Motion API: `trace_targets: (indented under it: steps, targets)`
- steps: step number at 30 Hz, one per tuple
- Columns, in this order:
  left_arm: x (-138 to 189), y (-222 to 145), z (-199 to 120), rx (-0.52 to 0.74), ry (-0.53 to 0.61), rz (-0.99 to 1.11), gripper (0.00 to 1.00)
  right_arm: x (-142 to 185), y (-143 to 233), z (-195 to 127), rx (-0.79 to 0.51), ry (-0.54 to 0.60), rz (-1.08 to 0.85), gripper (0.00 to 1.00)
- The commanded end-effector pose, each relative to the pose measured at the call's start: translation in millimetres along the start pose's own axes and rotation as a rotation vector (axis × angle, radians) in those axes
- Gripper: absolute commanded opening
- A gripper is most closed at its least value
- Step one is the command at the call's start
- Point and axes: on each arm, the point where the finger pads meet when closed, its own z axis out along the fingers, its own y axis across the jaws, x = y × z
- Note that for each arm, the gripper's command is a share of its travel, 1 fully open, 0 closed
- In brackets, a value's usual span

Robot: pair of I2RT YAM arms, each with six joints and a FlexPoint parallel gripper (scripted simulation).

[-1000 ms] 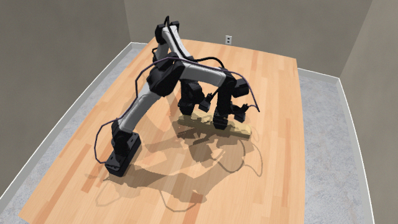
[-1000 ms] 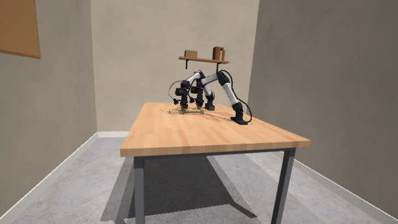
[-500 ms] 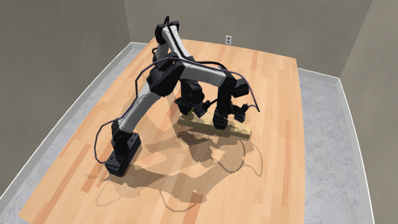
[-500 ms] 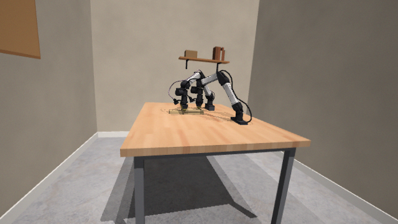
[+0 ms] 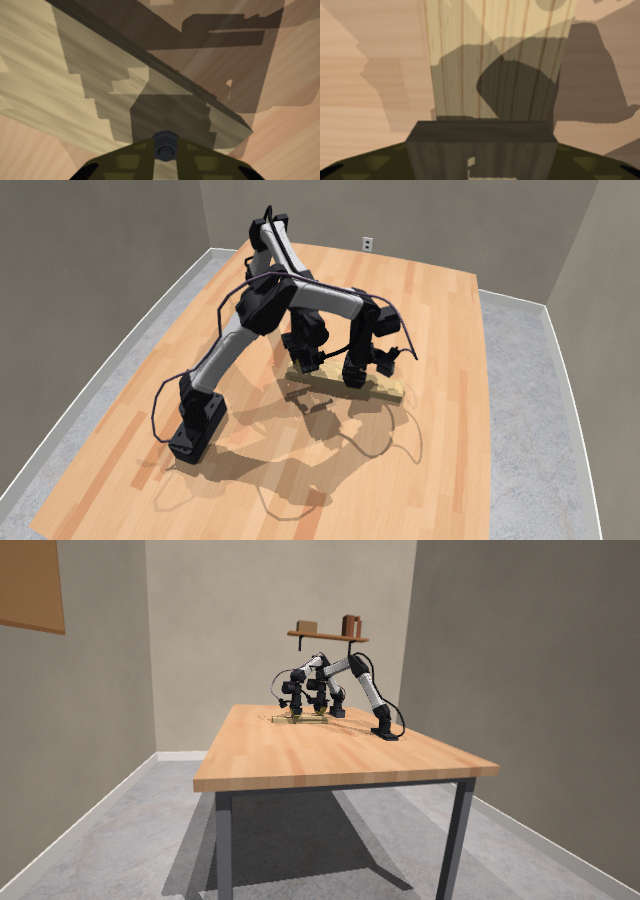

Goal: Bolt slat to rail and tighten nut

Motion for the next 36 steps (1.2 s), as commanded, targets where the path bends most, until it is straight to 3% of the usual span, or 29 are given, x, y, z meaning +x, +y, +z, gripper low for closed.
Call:
trace_targets:
  steps: [1, 36]
  targets:
    - [-1.4, -0.1, 3.8, -0.009, 0.018, 0.223, 0.14, -3.2, 0.8, -5.3, -0.01, -0.012, 0.0, 0.67]
    - [-1.4, -0.9, 4.0, 0.004, 0.027, 1.454, 0.14, -3.2, 0.8, -5.3, -0.01, -0.012, 0.0, 0.67]
